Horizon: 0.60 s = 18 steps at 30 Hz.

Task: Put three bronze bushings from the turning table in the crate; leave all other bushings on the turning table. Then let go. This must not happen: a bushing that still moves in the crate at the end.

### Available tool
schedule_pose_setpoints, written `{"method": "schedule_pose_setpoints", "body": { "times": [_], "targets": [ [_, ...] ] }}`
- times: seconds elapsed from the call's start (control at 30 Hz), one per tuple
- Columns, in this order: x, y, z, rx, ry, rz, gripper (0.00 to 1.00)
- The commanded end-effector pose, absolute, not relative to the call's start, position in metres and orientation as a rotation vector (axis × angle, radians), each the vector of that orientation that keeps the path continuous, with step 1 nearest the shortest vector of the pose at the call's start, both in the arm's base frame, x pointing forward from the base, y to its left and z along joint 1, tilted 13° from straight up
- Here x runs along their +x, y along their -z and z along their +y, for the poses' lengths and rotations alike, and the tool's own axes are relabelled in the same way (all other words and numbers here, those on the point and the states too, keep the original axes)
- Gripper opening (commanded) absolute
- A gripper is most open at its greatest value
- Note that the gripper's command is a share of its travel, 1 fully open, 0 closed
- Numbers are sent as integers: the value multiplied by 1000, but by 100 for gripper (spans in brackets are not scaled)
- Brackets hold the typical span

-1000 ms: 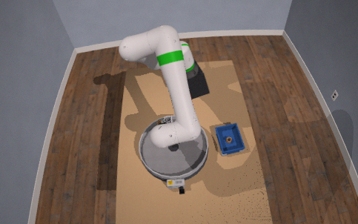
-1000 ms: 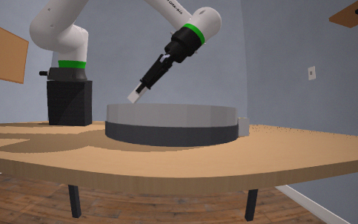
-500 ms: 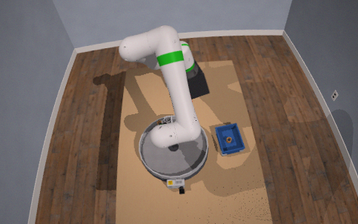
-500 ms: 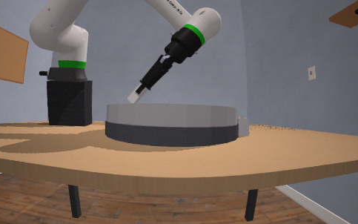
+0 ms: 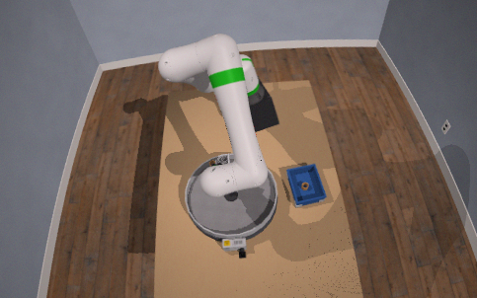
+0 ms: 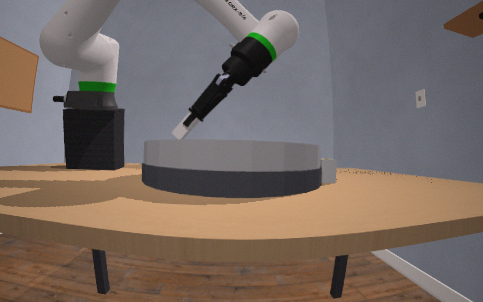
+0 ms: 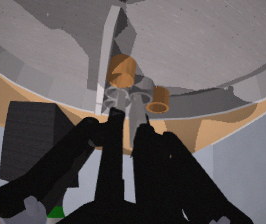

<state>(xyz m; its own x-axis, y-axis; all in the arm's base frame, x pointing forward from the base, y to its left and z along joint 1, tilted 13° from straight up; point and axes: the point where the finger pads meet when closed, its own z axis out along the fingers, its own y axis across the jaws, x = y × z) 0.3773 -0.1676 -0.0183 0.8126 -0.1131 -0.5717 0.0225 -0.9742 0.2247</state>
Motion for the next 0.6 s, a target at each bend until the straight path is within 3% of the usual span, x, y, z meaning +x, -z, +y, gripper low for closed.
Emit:
{"method": "schedule_pose_setpoints", "body": {
  "times": [0.0,0.57],
  "targets": [
    [377,18,-168,2777,896,-70,7],
    [378,28,-170,2777,896,-70,7]
  ]
}}
